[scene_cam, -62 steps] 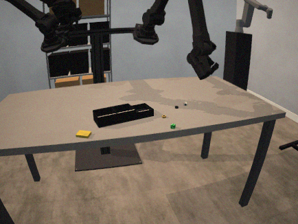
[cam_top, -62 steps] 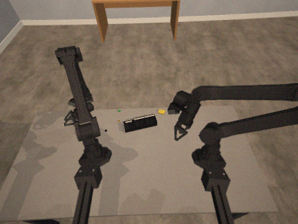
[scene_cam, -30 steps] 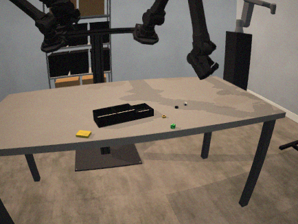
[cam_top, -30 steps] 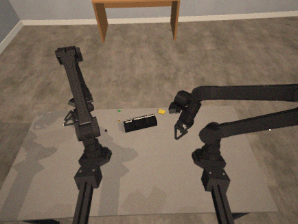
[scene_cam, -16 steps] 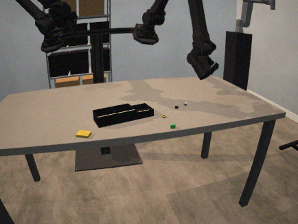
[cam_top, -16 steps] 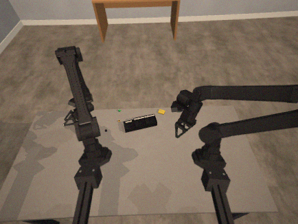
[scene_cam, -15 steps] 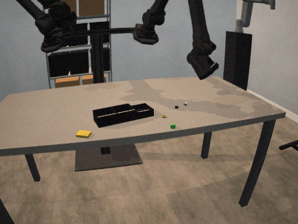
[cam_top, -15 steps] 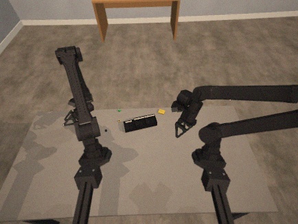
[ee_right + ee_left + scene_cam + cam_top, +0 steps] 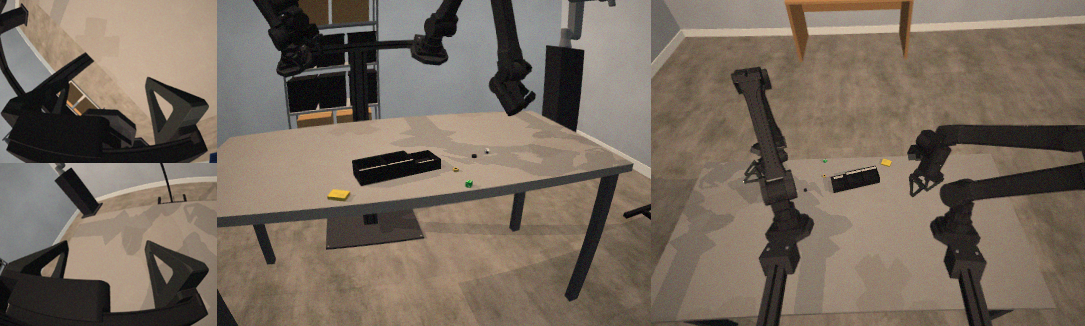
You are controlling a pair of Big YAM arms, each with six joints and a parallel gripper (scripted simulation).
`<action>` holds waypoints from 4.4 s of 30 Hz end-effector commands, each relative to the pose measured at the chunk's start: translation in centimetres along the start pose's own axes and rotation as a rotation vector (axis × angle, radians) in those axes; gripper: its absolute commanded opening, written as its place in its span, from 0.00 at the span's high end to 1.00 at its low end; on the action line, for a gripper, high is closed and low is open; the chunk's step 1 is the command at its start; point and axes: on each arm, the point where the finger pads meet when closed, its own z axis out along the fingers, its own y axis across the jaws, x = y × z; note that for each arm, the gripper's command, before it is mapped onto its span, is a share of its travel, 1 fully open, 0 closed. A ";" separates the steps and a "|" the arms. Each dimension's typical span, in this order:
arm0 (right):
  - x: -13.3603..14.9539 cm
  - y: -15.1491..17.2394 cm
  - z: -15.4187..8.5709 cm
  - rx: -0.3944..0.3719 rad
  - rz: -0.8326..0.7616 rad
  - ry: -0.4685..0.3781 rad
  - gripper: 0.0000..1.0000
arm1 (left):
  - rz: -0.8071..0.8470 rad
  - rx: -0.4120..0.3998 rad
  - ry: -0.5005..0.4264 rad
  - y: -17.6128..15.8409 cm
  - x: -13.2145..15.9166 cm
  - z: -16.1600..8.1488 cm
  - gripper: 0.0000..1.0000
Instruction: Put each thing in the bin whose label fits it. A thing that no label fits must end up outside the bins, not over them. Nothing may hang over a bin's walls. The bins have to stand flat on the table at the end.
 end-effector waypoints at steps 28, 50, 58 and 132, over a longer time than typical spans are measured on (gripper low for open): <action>2.3 -8.2 -1.4 0.121 0.499 -0.061 0.00 | -0.006 0.001 0.000 0.0 -0.2 -0.1 0.00; 5.9 -12.3 -2.5 0.197 0.818 -0.083 0.00 | -0.006 0.001 0.000 0.0 -0.2 -0.1 0.00; 7.0 -13.0 -2.8 0.216 0.894 -0.088 0.00 | -0.006 0.001 0.000 0.0 -0.2 -0.1 0.00; 8.6 -14.0 -3.2 0.242 1.003 -0.096 0.00 | 0.000 0.000 0.000 0.0 0.0 0.0 0.00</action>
